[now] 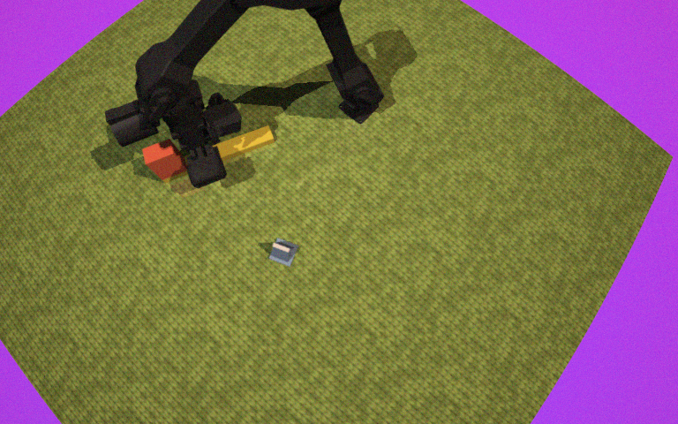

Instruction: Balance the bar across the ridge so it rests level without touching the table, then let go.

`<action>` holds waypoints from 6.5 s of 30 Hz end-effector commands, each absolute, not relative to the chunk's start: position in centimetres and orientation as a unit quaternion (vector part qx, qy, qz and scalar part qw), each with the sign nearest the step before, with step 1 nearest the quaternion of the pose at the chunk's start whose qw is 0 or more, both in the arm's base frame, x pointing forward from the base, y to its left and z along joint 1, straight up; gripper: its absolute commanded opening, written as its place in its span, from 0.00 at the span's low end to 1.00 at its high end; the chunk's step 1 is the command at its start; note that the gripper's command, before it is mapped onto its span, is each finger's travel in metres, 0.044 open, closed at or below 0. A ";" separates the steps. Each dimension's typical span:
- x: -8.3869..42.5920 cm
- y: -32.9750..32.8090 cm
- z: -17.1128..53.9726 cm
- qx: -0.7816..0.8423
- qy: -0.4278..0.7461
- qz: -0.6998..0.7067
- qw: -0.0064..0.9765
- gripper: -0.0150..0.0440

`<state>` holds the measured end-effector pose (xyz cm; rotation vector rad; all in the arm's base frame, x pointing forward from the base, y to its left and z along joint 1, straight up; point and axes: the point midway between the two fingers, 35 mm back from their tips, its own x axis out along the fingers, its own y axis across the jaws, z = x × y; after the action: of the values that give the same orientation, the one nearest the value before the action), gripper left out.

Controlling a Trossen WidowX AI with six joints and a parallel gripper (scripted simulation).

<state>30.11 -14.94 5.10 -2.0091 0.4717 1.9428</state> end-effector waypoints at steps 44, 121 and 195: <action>30.6 -13.1 14.5 -0.705 0.145 0.681 0.136 0.25; 31.0 9.3 12.2 -0.707 -0.129 0.683 -0.126 0.25; 31.1 9.1 9.9 -0.707 -0.129 0.683 -0.127 0.25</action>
<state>31.08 8.99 9.91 -2.4190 -0.4334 2.3440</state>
